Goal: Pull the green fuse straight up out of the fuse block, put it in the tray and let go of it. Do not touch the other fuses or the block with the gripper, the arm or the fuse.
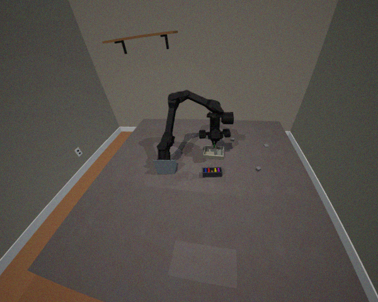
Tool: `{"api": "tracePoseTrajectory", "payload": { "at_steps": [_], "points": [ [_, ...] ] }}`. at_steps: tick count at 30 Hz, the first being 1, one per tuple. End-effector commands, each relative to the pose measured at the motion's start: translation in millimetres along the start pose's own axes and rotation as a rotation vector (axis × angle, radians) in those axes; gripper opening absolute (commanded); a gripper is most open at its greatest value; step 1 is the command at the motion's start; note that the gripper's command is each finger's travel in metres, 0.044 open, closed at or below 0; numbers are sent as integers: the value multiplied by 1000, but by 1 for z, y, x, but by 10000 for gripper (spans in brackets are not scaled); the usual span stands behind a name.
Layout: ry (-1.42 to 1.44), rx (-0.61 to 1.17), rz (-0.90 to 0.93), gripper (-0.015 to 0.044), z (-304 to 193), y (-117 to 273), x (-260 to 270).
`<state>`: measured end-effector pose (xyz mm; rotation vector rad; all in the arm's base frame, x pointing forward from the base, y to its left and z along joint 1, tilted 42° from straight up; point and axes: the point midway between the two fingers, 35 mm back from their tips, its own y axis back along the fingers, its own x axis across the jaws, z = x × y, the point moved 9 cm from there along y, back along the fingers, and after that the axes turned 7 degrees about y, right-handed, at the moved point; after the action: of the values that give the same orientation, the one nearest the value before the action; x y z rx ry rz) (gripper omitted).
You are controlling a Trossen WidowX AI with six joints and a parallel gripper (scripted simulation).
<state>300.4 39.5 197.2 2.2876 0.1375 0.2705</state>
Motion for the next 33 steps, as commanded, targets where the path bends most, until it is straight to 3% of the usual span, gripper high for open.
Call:
{"api": "tracePoseTrajectory", "payload": {
  "at_steps": [1,16,28,33],
  "points": [
    [-5,4,2,0,0,-7,-1],
    [-5,6,2,0,0,-28,-1],
    [2,1,2,315,-1,-24,-1],
    [-6,5,2,330,0,12,-1]
  ]
}}
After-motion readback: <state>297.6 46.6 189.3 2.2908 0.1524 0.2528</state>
